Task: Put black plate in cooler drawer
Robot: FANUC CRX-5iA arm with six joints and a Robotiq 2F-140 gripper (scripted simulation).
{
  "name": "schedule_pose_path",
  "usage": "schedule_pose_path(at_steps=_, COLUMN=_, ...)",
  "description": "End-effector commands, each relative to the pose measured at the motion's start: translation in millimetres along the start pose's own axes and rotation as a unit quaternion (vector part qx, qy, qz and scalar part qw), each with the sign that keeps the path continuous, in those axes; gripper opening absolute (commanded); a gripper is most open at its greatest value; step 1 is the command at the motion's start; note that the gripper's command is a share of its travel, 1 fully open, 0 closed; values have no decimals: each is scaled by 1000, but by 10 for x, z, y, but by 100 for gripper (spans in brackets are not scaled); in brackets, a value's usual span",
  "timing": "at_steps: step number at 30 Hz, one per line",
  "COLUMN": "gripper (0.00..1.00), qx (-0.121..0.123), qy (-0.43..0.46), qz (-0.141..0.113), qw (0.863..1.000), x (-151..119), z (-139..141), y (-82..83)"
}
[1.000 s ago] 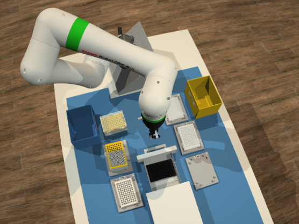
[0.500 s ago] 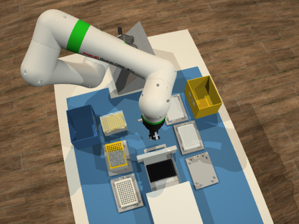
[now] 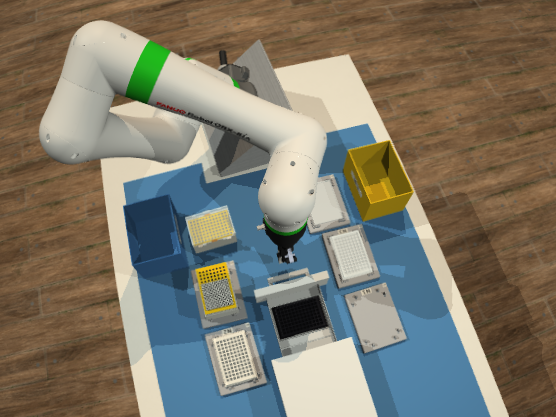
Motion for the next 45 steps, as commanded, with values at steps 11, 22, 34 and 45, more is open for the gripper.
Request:
schedule_pose_path(at_steps=11, gripper=0, qx=0, qy=0, qz=0, qw=1000, x=1, z=1, y=-141)
schedule_pose_path(at_steps=22, gripper=0, qx=0, qy=0, qz=0, qw=1000, x=1, z=1, y=-261)
schedule_pose_path(at_steps=34, gripper=0, qx=0, qy=0, qz=0, qw=1000, x=1, z=2, y=-361)
schedule_pose_path(at_steps=45, gripper=0, qx=0, qy=0, qz=0, qw=1000, x=1, z=2, y=-361)
Point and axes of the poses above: the point where the finger pads meet when closed, its own y axis back along the fingers, its own z axis across the jaws, x = y × z, the point moved 8 cm from there along y, back along the fingers, and after that the axes turned 5 degrees about -y, right-handed, at the moved point
